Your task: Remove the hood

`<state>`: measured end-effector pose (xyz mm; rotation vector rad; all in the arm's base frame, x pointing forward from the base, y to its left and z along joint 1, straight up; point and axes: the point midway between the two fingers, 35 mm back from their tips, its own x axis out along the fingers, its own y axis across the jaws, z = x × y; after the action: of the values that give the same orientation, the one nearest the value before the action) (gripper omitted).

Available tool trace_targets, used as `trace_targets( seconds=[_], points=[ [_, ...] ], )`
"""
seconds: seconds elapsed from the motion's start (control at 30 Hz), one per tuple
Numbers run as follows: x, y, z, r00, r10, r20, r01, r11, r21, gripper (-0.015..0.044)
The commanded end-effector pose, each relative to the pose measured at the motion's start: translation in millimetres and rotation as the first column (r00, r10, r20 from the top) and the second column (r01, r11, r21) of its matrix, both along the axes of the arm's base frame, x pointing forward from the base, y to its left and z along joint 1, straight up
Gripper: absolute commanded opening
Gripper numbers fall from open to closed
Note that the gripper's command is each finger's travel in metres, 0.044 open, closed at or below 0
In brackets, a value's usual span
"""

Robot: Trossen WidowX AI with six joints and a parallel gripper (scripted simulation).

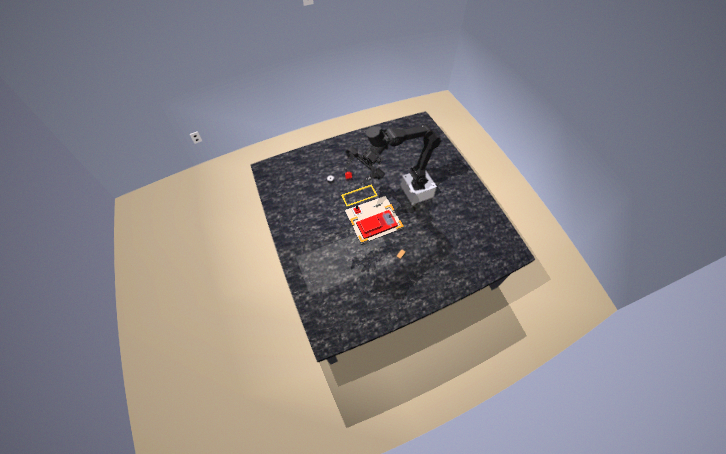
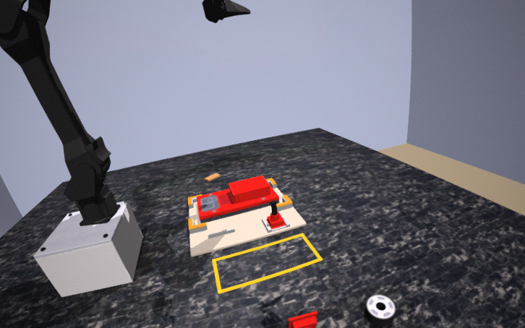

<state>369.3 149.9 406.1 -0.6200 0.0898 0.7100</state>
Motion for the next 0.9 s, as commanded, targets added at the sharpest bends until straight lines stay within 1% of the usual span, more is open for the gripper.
trace_targets(
  seconds=[0.0, 0.1, 0.2, 0.33, 0.43, 0.57, 0.73, 0.77, 0.87],
  points=[
    [14, 7, -51, 0.978, -0.054, -0.202, 0.059, 0.998, 0.019, 0.0440],
    [21, 13, -96, 0.920, -0.112, -0.375, 0.127, 0.992, 0.016, 0.0440],
    [23, 17, -140, 0.831, -0.177, -0.528, 0.201, 0.979, -0.012, 0.0440],
    [18, 19, -200, 0.667, -0.277, -0.691, 0.300, 0.950, -0.091, 0.0440],
    [8, 19, -244, 0.517, -0.361, -0.776, 0.366, 0.913, -0.181, 0.0440],
    [-12, 15, -297, 0.302, -0.479, -0.824, 0.429, 0.841, -0.331, 0.0440],
    [-45, 4, -352, 0.050, -0.618, -0.785, 0.458, 0.713, -0.532, 0.0440],
    [-49, 3, -357, 0.027, -0.630, -0.776, 0.458, 0.698, -0.551, 0.0440],
    [-50, 2, -358, 0.020, -0.635, -0.773, 0.457, 0.693, -0.557, 0.0440]
  ],
)
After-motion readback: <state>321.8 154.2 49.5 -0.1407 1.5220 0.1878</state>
